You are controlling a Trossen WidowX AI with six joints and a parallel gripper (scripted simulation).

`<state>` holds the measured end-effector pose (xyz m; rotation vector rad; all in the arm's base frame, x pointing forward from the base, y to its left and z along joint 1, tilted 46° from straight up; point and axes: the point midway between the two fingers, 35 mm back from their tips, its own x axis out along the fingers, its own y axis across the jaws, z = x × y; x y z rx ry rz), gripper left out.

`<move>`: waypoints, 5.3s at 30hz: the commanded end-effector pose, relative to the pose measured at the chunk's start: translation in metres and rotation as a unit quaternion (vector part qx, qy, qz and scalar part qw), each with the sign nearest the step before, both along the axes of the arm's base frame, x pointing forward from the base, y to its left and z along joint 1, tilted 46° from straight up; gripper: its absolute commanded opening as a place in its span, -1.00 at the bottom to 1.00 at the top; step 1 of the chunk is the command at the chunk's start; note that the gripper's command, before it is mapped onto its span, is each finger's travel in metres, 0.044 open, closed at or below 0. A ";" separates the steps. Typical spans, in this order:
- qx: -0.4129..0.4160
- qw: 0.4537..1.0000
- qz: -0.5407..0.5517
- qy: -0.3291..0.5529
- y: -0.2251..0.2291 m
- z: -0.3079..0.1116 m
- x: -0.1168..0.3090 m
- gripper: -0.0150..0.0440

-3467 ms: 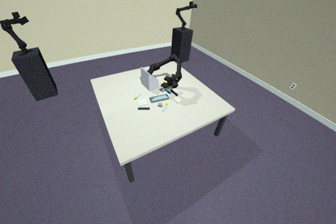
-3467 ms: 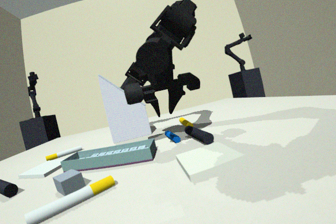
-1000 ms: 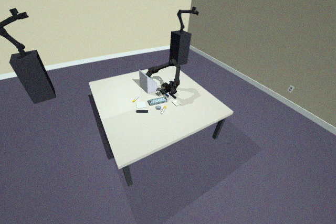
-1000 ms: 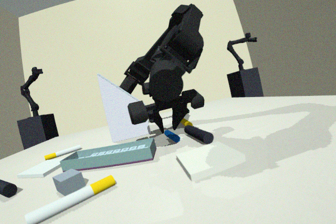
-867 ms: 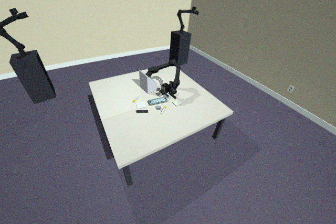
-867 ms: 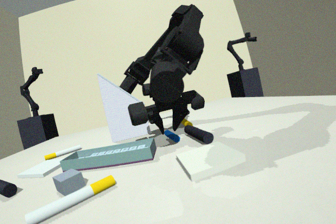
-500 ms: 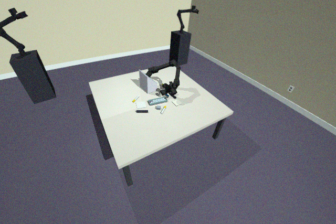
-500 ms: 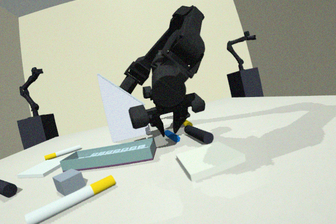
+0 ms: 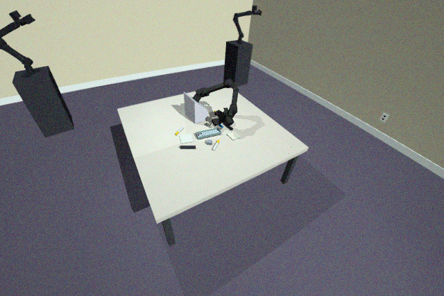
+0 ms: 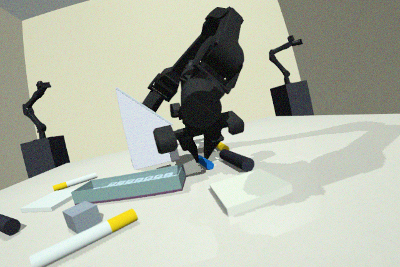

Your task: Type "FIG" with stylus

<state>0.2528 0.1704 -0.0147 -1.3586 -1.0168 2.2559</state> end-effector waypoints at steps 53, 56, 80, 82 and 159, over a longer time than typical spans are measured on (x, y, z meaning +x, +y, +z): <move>0.206 0.833 0.428 -0.285 -0.076 0.004 0.020 -0.49; 0.225 0.803 0.463 -0.301 -0.080 0.002 0.021 -0.49; 0.379 0.503 0.684 -0.370 -0.112 -0.015 0.033 -0.49; 0.391 0.473 0.697 -0.371 -0.115 -0.016 0.034 -0.49; 0.633 -0.257 0.685 -0.254 -0.158 -0.064 0.056 -0.49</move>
